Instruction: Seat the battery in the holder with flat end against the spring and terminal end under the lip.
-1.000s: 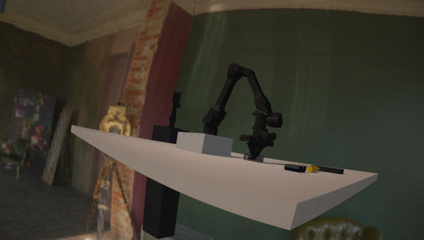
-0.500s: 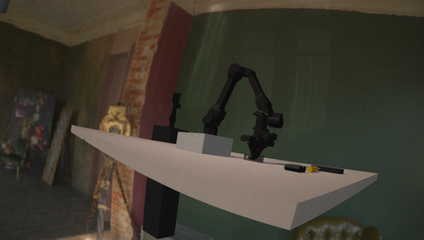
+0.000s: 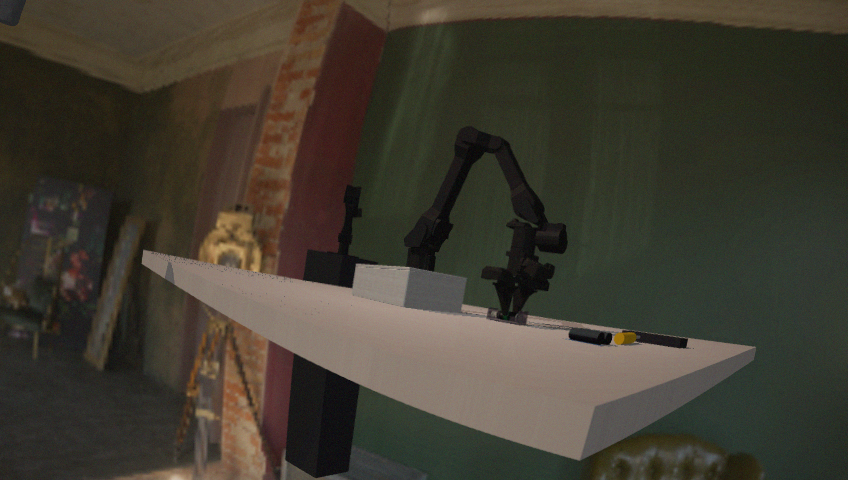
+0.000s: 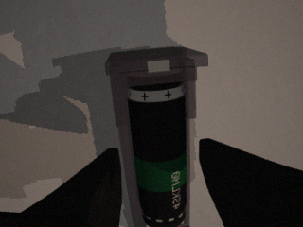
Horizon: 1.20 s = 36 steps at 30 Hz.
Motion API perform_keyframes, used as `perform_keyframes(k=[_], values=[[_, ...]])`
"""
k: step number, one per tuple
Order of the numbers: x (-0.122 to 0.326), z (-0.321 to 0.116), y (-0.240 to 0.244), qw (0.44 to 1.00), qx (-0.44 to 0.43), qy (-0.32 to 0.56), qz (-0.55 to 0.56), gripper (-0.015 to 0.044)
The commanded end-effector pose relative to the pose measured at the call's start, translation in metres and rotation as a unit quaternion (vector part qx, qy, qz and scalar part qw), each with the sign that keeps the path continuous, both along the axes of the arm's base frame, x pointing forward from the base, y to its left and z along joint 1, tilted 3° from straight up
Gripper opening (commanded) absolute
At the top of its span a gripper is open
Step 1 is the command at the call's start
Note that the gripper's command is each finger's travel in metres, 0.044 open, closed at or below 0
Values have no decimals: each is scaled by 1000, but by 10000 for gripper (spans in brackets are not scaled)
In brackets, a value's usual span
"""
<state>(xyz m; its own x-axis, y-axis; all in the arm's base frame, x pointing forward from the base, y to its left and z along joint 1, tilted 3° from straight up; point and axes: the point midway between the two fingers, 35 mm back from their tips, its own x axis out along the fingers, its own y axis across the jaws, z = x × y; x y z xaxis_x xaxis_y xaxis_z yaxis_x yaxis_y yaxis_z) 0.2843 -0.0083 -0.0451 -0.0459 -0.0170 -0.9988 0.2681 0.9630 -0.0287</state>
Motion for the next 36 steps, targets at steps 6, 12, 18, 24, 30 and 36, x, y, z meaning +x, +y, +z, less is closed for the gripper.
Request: perform_keyframes(k=[6, 12, 18, 24, 30, 36], values=[[1, 8, 0, 1000, 0, -2, 0, 194], [5, 65, -1, 1000, 0, -2, 0, 352], [5, 80, -1, 1000, 0, -1, 0, 440], [5, 80, -1, 1000, 0, -1, 0, 440], [5, 80, -1, 1000, 0, -1, 0, 440], [5, 80, -1, 1000, 0, -1, 0, 440]])
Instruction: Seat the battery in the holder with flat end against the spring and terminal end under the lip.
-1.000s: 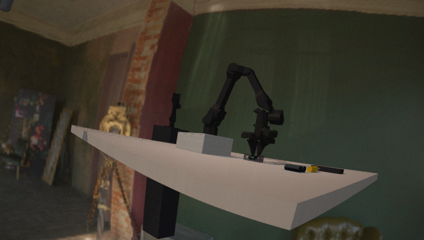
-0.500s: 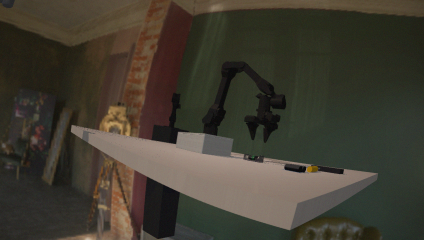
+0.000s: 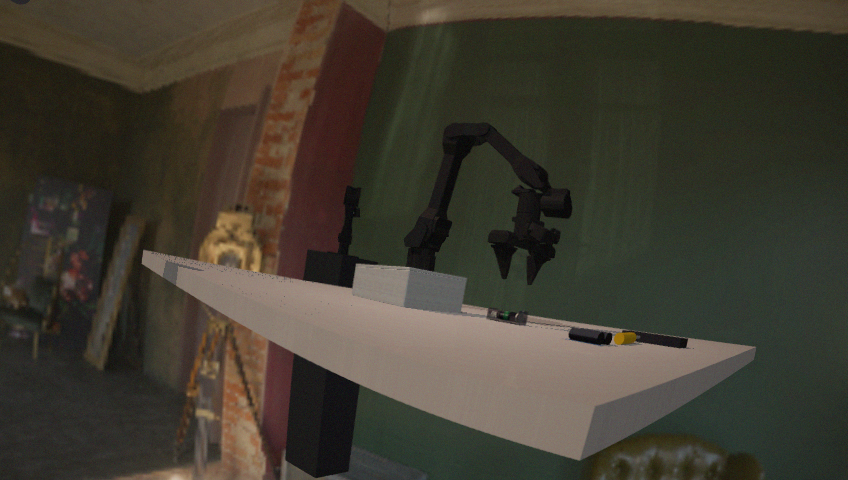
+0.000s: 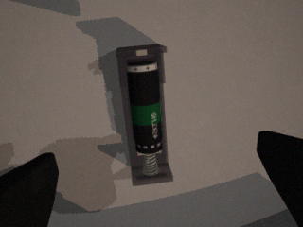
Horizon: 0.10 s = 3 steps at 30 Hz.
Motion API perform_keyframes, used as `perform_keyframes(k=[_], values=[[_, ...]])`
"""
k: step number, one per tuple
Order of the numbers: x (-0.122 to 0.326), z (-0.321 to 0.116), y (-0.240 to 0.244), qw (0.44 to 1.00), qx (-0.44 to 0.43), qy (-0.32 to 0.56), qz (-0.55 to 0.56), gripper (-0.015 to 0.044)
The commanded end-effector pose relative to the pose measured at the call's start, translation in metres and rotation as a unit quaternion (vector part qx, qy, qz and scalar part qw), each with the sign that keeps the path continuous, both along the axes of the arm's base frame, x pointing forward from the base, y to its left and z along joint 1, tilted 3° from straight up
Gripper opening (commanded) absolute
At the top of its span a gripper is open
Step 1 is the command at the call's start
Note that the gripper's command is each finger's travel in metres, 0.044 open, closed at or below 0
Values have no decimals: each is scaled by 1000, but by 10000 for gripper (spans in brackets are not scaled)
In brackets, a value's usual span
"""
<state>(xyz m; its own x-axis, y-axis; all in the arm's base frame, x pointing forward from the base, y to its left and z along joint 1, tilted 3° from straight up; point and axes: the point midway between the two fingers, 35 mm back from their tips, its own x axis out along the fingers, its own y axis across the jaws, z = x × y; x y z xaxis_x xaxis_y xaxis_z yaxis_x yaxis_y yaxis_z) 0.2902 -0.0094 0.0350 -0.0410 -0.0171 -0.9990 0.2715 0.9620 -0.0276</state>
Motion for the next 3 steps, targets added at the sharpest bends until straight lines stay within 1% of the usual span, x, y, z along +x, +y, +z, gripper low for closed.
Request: perform_keyframes(k=[1, 3], values=[[0, 0, 0, 1000, 0, 1, 2, 440], [0, 0, 0, 1000, 0, 1, 2, 440]])
